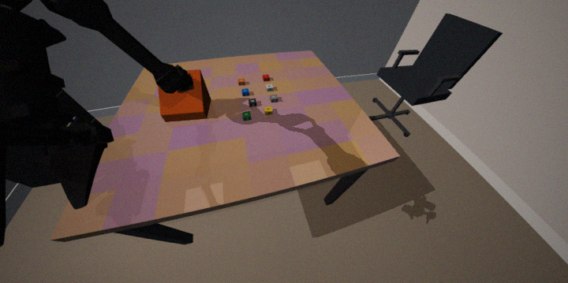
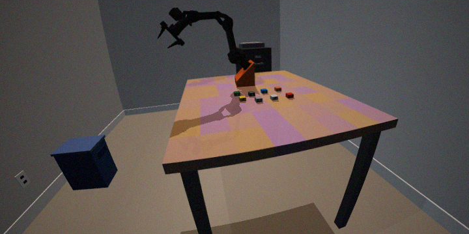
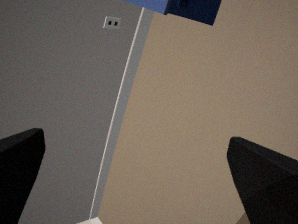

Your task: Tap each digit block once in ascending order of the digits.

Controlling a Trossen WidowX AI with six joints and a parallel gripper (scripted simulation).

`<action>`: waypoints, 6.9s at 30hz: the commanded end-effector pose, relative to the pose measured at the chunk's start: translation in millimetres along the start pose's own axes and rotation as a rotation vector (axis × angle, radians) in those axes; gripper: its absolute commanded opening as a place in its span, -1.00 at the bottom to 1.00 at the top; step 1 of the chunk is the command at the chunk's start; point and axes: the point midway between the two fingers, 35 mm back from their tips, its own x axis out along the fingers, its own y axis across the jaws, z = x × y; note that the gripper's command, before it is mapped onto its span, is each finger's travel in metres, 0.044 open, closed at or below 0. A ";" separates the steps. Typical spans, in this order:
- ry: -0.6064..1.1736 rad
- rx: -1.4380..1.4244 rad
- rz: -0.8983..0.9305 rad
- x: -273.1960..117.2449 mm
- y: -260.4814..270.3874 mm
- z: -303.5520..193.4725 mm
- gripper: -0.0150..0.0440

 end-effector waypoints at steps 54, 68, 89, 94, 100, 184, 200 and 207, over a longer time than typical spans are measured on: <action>1.310 -2.578 -0.037 -159.7 -335.6 -302.2 0.86; 1.316 -2.573 -0.033 -206.1 -364.3 -344.8 0.86; 1.314 -2.573 -0.034 -219.2 -373.7 -353.6 0.86; 1.315 -2.573 -0.034 -221.3 -375.1 -354.1 0.86; 1.322 -2.569 -0.032 -282.5 -419.1 -359.3 0.86; 1.324 -2.557 -0.026 -345.8 -447.1 -488.0 0.86; 1.317 -2.563 -0.029 -275.2 -400.3 -462.8 0.86; 1.317 -2.563 -0.029 -275.2 -400.3 -462.8 0.86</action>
